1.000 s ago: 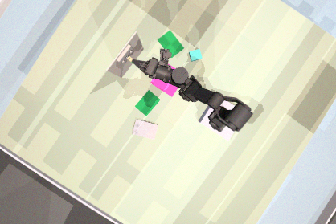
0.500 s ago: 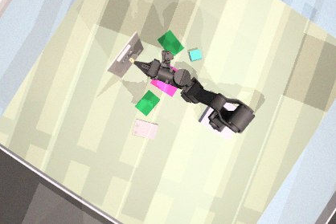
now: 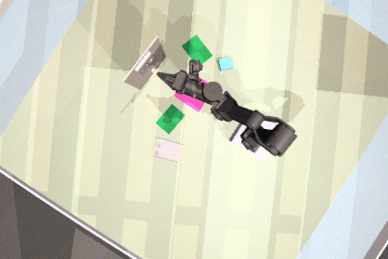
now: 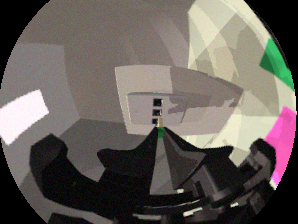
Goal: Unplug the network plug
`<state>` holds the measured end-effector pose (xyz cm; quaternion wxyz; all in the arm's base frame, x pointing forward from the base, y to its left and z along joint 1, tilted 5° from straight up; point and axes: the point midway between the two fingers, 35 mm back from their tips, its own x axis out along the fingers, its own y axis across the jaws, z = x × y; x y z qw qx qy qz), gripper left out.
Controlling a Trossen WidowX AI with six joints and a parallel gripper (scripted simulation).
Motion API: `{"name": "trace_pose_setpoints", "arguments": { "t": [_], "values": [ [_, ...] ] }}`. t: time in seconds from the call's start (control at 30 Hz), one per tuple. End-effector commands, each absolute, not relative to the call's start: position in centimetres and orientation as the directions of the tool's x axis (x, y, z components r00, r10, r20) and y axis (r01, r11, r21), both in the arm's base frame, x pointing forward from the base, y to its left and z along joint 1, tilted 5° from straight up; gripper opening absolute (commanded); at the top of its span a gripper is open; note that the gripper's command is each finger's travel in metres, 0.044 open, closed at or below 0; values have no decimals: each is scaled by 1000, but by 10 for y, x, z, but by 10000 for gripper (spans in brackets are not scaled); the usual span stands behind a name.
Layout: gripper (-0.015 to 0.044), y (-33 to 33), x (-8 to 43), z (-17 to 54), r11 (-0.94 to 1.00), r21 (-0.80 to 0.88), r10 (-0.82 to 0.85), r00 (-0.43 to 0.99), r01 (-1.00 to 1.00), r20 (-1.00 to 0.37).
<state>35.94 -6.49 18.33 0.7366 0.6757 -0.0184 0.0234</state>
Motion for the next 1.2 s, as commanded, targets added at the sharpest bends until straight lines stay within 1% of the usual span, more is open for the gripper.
{"name": "trace_pose_setpoints", "arguments": {
  "t": [0.0, 1.17],
  "values": [
    [0, -64, 356, 182, 80, 995, 11, 998, -58, 57],
    [0, -61, 337, 181, 80, 995, 11, 998, -56, 55]
  ]
}}
